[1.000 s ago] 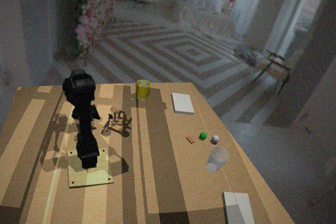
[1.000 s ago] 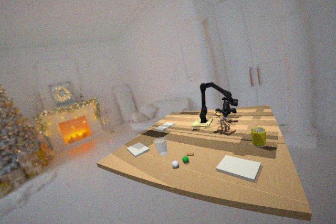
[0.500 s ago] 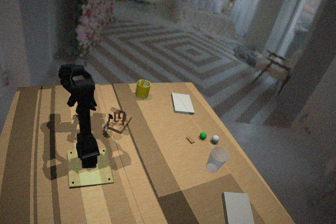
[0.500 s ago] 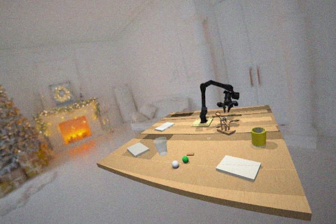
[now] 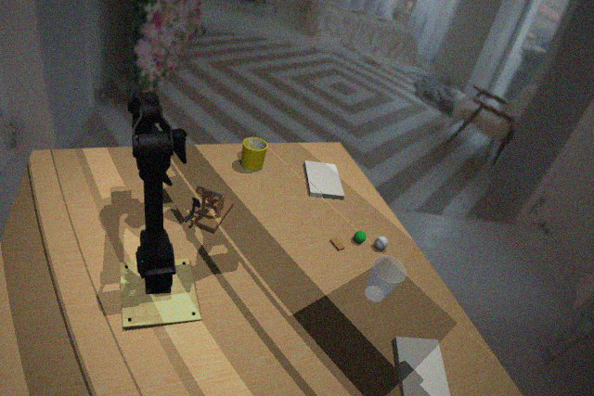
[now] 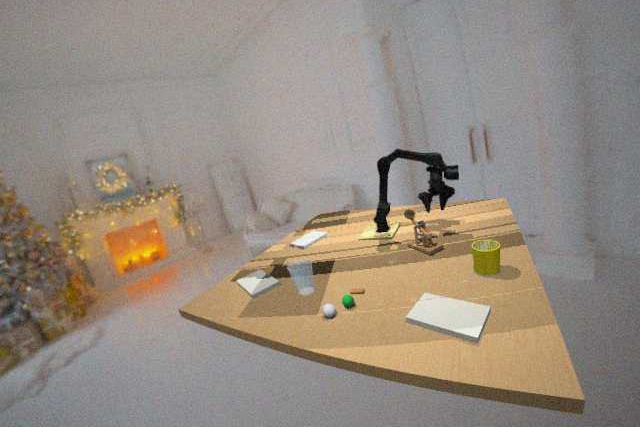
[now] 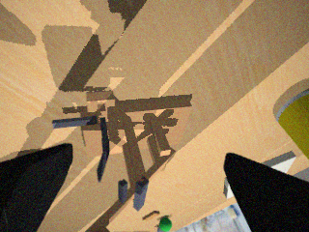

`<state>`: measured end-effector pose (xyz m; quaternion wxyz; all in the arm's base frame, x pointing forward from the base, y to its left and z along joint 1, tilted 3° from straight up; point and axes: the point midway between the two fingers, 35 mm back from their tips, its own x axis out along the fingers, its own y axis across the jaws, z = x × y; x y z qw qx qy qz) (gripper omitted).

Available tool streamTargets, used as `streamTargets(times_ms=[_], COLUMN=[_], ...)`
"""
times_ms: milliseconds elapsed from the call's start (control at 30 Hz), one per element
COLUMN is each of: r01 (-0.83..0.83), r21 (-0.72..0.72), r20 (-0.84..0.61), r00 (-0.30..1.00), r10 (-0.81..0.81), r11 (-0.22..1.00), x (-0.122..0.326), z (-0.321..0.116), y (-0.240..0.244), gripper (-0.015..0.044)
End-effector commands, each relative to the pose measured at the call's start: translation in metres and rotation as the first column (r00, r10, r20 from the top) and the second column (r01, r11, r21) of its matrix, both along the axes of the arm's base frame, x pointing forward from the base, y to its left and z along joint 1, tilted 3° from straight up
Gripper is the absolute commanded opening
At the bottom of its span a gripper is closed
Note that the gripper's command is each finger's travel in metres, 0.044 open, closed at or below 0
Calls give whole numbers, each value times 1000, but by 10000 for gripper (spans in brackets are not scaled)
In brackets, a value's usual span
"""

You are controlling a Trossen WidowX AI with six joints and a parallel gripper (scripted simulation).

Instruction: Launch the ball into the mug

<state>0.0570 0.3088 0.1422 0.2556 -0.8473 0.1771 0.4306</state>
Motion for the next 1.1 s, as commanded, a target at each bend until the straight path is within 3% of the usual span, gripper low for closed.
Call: streamTargets(times_ms=[0, 467, 1067], r01=[101, 428, 738], r21=[83, 333, 517], r20=[-44, -228, -512], r00=[994, 901, 673], r10=[-97, -368, -534], r11=[991, 840, 434], x=[11, 53, 126], z=[3, 25, 67], y=[14, 57, 101], gripper=[440, 440, 440])
